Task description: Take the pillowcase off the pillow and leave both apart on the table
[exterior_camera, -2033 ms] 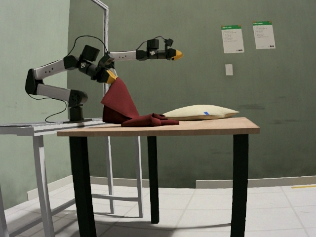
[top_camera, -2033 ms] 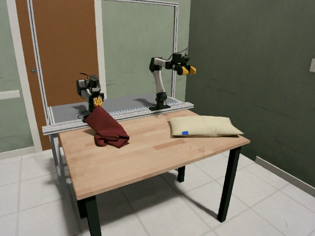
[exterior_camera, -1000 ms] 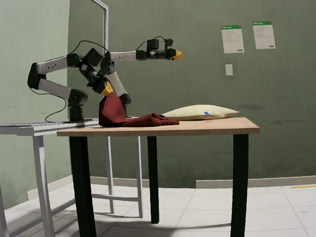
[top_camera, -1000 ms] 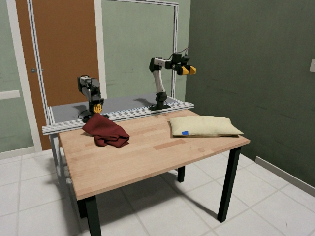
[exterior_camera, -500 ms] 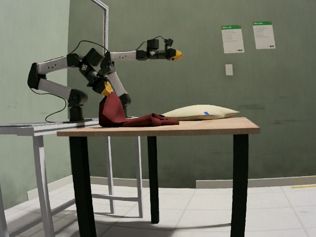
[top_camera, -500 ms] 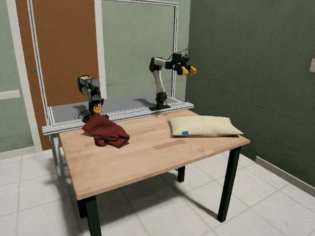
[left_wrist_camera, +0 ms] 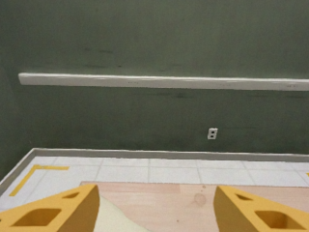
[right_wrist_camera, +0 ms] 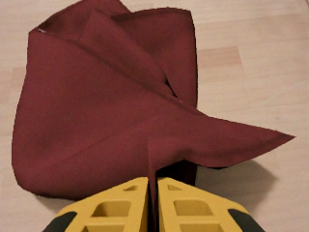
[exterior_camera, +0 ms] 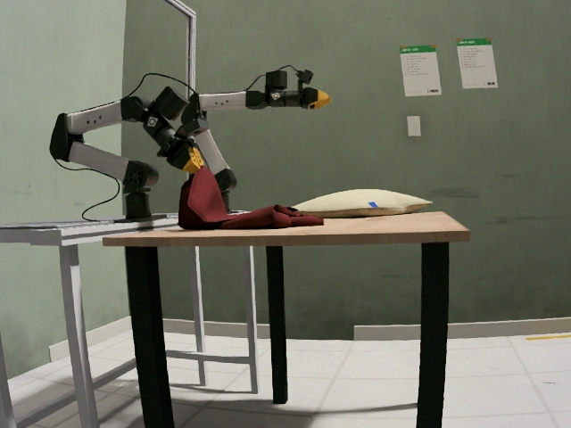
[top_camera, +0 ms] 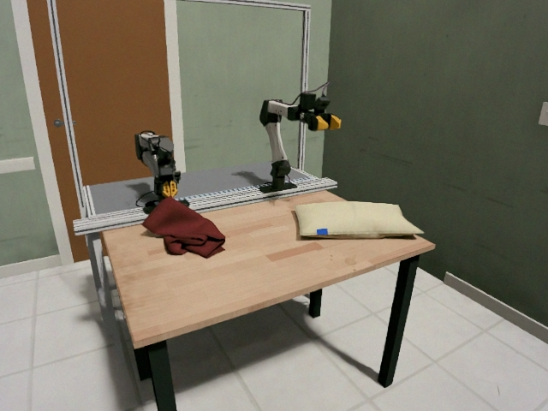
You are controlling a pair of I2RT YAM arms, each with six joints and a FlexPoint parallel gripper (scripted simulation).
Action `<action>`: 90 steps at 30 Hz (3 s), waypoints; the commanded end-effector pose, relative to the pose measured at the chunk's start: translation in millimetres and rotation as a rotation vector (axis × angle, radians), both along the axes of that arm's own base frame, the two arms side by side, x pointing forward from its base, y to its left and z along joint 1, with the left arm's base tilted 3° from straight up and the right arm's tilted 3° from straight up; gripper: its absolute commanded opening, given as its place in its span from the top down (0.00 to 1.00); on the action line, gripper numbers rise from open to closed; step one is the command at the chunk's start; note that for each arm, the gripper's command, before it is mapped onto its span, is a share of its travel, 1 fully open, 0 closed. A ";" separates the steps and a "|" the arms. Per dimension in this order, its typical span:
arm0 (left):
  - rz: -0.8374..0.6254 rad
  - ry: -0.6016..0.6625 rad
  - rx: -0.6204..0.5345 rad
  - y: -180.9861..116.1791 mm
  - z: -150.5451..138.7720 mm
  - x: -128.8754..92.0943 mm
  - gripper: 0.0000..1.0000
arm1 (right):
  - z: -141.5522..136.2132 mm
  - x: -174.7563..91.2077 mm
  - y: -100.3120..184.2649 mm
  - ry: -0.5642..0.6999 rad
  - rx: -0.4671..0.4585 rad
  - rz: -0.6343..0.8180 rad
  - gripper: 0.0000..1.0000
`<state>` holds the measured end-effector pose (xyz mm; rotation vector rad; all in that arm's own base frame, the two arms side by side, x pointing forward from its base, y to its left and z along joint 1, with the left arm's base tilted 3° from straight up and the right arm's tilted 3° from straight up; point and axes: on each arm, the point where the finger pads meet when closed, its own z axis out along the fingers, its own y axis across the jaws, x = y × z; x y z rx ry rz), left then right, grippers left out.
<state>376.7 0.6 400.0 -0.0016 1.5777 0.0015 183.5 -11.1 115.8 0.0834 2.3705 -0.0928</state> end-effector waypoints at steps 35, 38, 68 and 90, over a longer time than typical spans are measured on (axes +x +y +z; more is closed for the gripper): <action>-0.006 0.023 -0.002 0.0 -10.3 -2.7 0.40 | 9.9 4.1 2.4 -0.025 0.004 0.012 0.92; -0.006 0.023 -0.002 0.0 -10.3 -2.7 0.40 | 9.9 4.1 2.4 -0.025 0.004 0.012 0.92; -0.006 0.023 -0.002 0.0 -10.3 -2.7 0.40 | 9.9 4.1 2.4 -0.025 0.004 0.012 0.40; -0.006 0.023 -0.002 0.0 -10.3 -2.7 0.40 | 23.4 0.8 0.9 -0.003 -0.001 -0.001 0.40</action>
